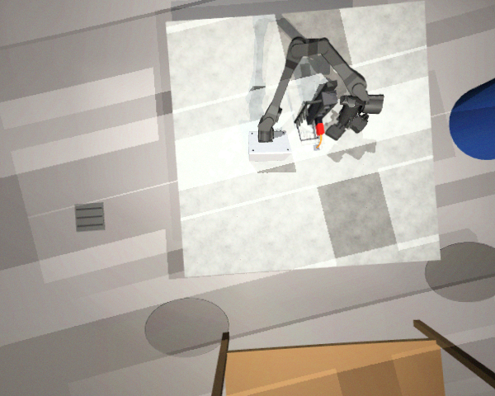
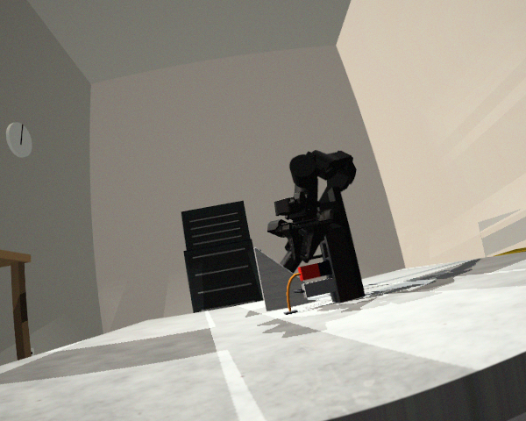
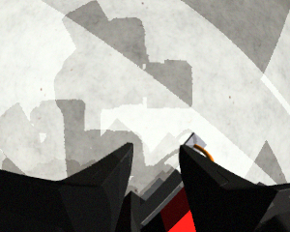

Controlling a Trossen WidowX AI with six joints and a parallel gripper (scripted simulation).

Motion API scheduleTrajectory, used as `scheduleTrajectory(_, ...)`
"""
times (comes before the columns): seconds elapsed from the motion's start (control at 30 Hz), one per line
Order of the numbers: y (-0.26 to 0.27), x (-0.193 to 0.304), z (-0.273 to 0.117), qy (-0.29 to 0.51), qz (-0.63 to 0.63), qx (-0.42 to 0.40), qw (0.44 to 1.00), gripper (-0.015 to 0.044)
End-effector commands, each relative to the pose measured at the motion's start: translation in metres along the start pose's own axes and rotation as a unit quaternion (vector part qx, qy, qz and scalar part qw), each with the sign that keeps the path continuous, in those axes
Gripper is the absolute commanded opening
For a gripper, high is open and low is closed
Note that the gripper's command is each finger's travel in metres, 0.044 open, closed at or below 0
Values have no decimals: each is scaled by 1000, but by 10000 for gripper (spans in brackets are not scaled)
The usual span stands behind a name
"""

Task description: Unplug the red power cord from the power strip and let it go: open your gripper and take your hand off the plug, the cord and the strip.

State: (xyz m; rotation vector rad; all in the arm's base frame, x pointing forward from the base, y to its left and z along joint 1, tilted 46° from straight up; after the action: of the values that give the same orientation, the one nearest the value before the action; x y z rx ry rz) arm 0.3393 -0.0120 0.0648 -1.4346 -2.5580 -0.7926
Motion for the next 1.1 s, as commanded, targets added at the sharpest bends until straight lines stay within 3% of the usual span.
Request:
scheduleTrajectory(0.0,-47,1,9,81,179,22,980,160)
scheduleTrajectory(0.07,-72,4,11,134,300,32,944,160)
scheduleTrajectory(0.13,-80,6,11,152,340,35,927,160)
scheduleTrajectory(1.07,-66,33,2,152,340,35,927,160)
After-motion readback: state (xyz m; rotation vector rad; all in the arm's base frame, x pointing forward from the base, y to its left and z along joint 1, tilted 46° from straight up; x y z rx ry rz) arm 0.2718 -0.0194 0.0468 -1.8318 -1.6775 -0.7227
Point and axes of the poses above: the point midway between the two fingers, 35 mm back from their tips, its own z axis out along the fingers, its own y axis across the jaws, x = y × z, the point moved 1 cm from there along -z, back along the fingers, and after that the axes turned 14 degrees about z, right-handed, at the moved point
